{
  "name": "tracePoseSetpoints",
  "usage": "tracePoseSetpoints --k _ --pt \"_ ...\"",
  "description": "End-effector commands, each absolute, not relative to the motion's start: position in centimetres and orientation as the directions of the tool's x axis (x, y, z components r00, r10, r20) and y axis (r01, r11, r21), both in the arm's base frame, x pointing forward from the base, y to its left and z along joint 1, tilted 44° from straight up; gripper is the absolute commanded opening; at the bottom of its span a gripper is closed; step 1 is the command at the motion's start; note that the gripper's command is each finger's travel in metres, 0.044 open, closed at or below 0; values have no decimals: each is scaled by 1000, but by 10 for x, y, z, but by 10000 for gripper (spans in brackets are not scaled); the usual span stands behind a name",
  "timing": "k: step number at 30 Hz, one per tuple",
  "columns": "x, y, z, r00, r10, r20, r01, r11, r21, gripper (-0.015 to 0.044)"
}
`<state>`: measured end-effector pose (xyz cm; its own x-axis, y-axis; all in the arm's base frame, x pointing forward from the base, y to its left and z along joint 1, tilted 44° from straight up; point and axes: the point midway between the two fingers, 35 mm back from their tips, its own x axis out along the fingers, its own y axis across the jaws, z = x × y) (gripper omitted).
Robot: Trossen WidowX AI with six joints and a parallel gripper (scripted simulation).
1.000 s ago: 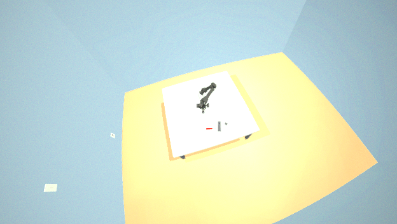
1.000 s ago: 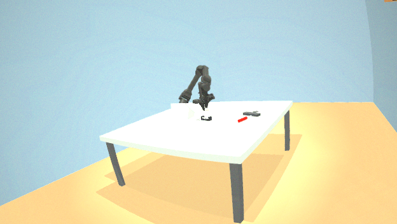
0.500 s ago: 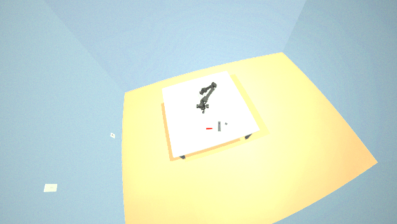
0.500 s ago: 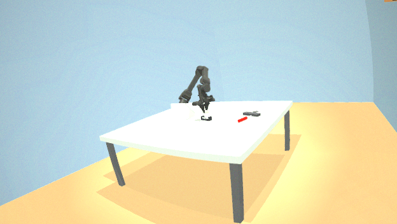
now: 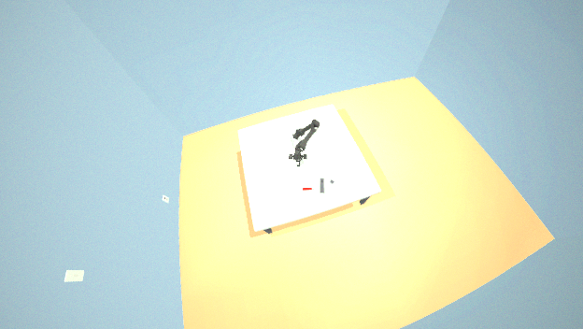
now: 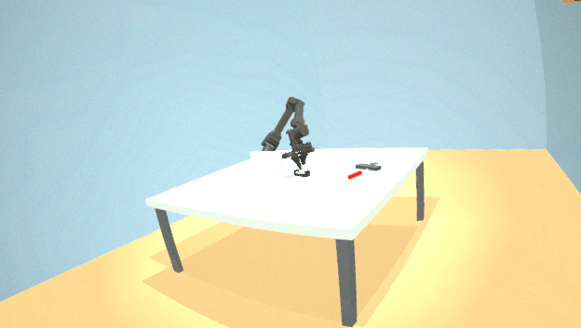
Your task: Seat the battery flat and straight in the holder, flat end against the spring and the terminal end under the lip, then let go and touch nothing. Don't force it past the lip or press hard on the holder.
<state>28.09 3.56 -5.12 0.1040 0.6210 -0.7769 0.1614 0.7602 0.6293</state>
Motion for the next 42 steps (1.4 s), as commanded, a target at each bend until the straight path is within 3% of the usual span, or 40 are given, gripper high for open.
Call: tracePoseSetpoints --k 1,42 --pt "281 38 -51 126 617 -777 161 760 630 69" --pt "271 49 -62 345 544 -765 175 764 621 69"
